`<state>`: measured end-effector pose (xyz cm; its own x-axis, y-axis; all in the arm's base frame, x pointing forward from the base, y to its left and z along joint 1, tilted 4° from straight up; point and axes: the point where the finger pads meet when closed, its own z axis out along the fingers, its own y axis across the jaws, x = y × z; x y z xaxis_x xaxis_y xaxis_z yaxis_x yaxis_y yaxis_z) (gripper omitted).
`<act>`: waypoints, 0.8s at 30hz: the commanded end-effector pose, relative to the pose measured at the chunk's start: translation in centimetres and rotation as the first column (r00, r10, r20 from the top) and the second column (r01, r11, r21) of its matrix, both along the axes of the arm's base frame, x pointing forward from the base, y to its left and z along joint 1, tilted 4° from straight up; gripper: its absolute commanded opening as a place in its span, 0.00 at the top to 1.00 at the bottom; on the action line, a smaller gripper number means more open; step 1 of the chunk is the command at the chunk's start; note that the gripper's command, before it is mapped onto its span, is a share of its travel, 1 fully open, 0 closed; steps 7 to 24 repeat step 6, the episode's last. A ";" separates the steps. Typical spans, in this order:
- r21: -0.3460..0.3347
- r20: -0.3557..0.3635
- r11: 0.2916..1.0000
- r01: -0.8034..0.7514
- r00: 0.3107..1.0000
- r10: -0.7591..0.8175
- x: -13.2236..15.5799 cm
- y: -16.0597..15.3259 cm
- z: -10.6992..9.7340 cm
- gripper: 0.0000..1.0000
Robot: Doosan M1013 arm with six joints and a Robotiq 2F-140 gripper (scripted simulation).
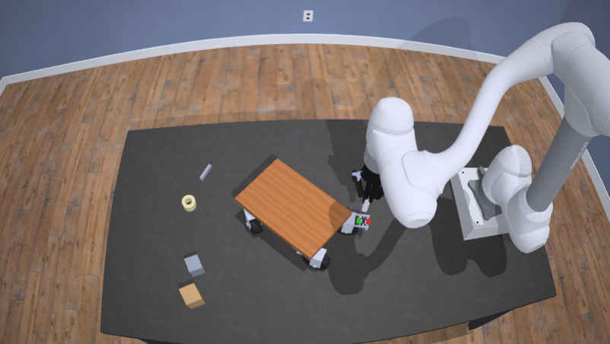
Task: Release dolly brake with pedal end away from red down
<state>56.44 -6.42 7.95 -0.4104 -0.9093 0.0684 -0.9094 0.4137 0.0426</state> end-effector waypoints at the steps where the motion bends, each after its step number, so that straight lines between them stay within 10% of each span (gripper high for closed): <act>1: 0.001 0.003 1.000 -0.004 1.000 0.004 0.2 0.2 0.3 1.00; 24: 0.001 0.003 1.000 -0.004 1.000 0.004 0.2 0.2 0.3 1.00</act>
